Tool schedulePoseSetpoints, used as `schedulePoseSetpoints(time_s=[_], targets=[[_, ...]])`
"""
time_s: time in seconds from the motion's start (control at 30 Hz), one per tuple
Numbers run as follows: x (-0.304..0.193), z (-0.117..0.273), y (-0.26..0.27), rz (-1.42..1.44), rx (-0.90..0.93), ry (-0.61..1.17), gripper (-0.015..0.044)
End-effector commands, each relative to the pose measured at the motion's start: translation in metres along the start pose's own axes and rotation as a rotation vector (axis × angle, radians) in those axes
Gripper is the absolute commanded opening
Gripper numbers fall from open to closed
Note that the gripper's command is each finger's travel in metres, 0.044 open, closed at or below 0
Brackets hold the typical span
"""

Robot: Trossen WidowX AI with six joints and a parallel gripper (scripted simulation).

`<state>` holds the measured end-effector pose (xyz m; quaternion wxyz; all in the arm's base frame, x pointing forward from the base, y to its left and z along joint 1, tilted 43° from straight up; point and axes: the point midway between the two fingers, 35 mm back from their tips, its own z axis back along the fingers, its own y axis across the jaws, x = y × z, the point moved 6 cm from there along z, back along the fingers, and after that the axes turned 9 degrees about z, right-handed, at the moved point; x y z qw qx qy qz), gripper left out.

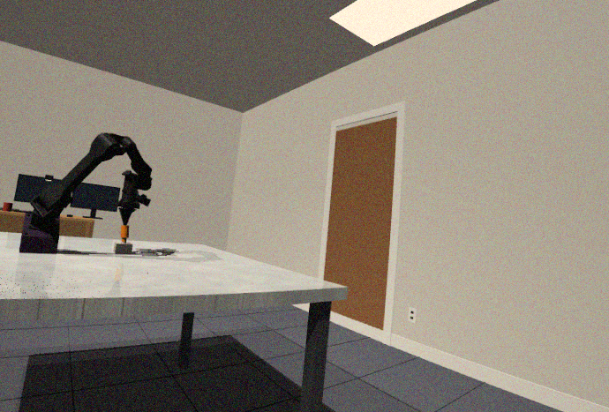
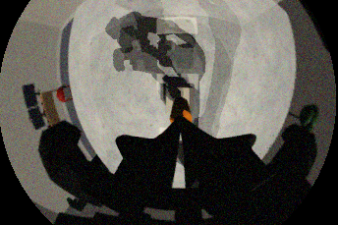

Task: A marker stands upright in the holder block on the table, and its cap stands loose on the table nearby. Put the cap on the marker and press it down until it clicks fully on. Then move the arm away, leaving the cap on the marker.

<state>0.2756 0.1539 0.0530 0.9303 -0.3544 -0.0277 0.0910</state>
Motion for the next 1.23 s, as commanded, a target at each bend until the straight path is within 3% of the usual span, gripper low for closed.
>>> schedulePoseSetpoints(time_s=[0.0, 0.27, 0.5, 0.6, 1.13, 1.2], targets=[[0.0, -0.007, -0.001, 0.001, -0.005, 0.001, 0.0], [0.001, -0.001, 0.001, -0.001, 0.002, -0.004, 0.0], [0.002, 0.079, 0.002, 0.0, 0.005, -0.002, 0.0], [0.001, 0.087, 0.001, 0.001, 0.005, -0.002, 0.0], [0.001, 0.087, 0.001, 0.001, 0.005, -0.002, 0.042], [0.001, 0.087, 0.001, 0.001, 0.005, -0.002, 0.044]])
